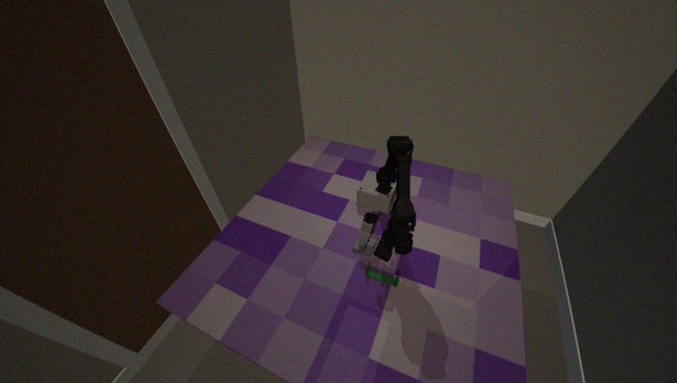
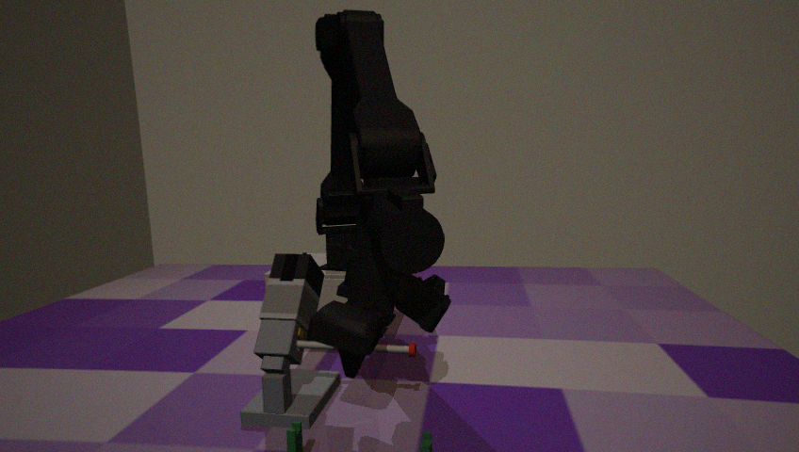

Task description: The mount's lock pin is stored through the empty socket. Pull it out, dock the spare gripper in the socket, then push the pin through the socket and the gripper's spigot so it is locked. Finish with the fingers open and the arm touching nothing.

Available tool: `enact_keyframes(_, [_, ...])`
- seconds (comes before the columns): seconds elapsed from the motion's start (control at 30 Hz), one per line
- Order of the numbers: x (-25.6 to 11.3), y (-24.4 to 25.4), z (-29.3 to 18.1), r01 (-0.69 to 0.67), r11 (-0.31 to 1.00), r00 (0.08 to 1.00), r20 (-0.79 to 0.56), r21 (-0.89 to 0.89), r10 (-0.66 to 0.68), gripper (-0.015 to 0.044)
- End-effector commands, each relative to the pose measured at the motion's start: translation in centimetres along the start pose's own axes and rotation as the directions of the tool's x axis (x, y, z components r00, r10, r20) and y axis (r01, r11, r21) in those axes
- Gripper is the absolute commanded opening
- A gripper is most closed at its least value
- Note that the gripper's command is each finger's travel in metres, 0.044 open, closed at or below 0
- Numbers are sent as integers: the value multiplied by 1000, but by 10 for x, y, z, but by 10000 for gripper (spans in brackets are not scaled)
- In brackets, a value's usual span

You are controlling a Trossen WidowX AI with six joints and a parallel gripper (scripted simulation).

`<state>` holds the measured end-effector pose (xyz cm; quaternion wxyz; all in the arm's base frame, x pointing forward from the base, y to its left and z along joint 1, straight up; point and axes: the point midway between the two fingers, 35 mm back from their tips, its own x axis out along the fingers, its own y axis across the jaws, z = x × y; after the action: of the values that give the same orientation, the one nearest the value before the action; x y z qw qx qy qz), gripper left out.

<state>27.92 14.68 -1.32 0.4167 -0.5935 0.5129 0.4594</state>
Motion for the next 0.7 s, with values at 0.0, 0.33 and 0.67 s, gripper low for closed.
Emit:
enact_keyframes(0.0, [1, 0, -3, 2, 1000, 1000, -3, -4, -2, 0])
enact_keyframes(0.33, [2, -1, -9, -1, 1000, 1000, -2, -5, 1, 0])
enact_keyframes(0.67, [4, 0, -16, -5, 1000, 1000, -2, -5, 5, 0])
